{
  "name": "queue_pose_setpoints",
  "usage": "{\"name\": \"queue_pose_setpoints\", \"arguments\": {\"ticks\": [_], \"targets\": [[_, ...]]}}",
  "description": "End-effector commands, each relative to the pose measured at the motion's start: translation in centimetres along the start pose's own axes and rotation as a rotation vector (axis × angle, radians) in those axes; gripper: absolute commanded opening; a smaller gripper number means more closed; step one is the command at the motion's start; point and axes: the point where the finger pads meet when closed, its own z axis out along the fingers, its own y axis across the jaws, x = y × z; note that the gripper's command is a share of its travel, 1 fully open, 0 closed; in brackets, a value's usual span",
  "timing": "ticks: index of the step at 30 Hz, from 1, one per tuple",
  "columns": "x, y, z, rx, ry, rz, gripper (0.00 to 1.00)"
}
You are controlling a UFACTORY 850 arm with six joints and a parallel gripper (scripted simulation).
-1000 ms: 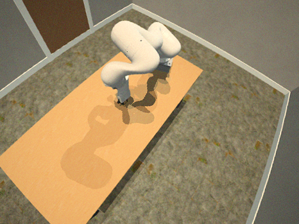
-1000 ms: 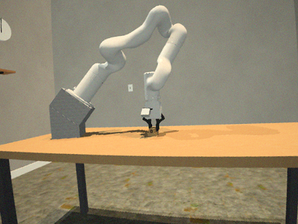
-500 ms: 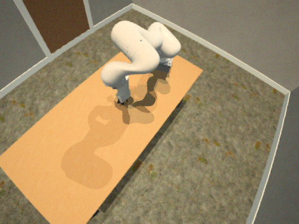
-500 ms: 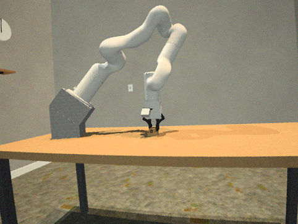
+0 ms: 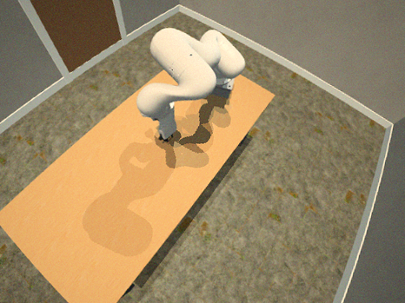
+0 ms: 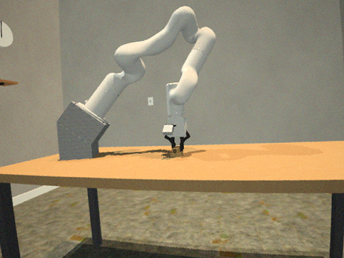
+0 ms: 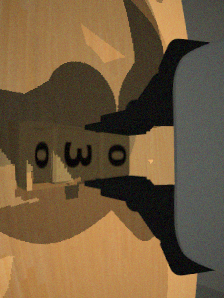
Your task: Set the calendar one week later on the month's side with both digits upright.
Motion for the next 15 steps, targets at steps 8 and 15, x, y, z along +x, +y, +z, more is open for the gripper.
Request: {"name": "queue_pose_setpoints", "arguments": {"ticks": [8, 15], "targets": [[0.01, -0.03, -0.02, 0.001, 0.0, 0.0, 0.29], [0.01, -0.03, -0.02, 0.001, 0.0, 0.0, 0.37]]}}
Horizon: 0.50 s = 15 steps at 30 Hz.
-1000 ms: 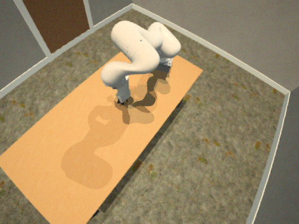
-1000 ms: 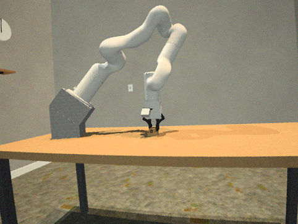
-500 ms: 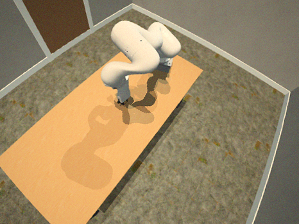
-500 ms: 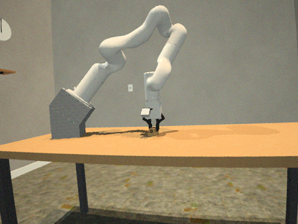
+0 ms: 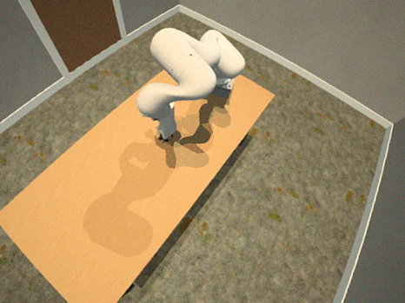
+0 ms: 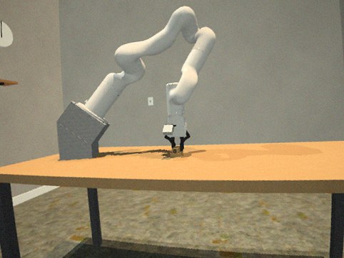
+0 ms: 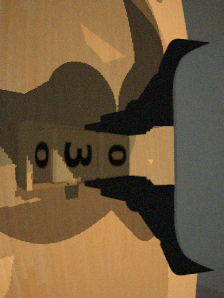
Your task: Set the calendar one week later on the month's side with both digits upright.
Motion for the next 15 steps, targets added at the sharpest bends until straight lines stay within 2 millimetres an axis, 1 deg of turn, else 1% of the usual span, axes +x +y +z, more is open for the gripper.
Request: {"name": "queue_pose_setpoints", "arguments": {"ticks": [1, 2, 3, 5, 6, 8, 9, 15], "targets": [[0.01, -0.03, -0.02, 0.001, 0.0, 0.0, 0.37], [0.01, -0.03, -0.02, 0.001, 0.0, 0.0, 0.37], [0.01, -0.03, -0.02, 0.001, 0.0, 0.0, 0.41], [0.01, -0.03, -0.02, 0.001, 0.0, 0.0, 0.41], [0.01, -0.03, -0.02, 0.001, 0.0, 0.0, 0.45], [0.01, -0.03, -0.02, 0.001, 0.0, 0.0, 0.45], [0.01, -0.03, -0.02, 0.001, 0.0, 0.0, 0.49], [0.01, -0.03, -0.02, 0.001, 0.0, 0.0, 0.49]]}}
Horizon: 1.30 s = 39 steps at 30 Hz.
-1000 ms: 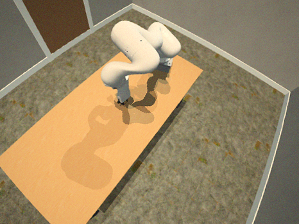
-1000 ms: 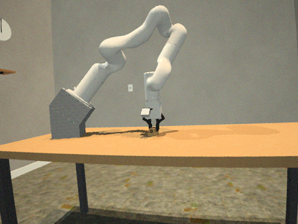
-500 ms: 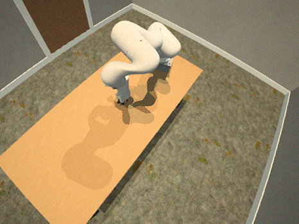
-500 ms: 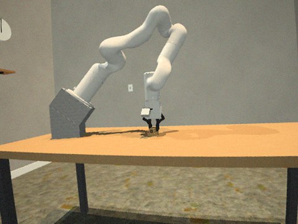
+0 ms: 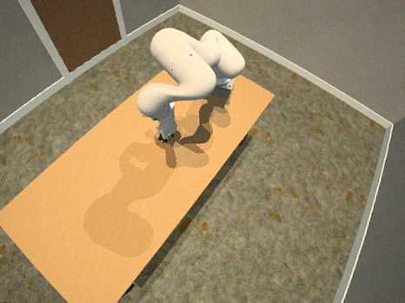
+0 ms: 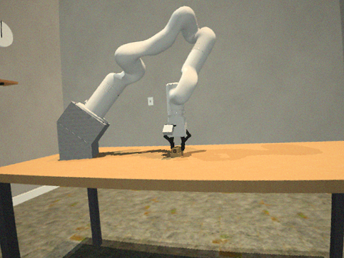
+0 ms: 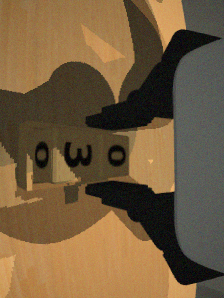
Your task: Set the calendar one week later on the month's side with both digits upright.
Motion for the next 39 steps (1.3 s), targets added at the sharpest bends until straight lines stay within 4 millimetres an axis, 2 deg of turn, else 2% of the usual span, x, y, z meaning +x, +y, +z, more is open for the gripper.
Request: {"name": "queue_pose_setpoints", "arguments": {"ticks": [1, 13, 27, 38, 39], "targets": [[0.0, 0.0, 0.0, 0.001, 0.0, 0.0, 0.49], [0.0, 0.0, -1.0, 0.001, 0.0, 0.0, 0.49], [0.0, 0.0, -7.9, 0.001, 0.0, 0.0, 0.49], [0.0, 0.0, -9.0, 0.001, 0.0, 0.0, 0.49], [0.0, 0.0, -9.0, 0.001, 0.0, 0.0, 1.0]]}}
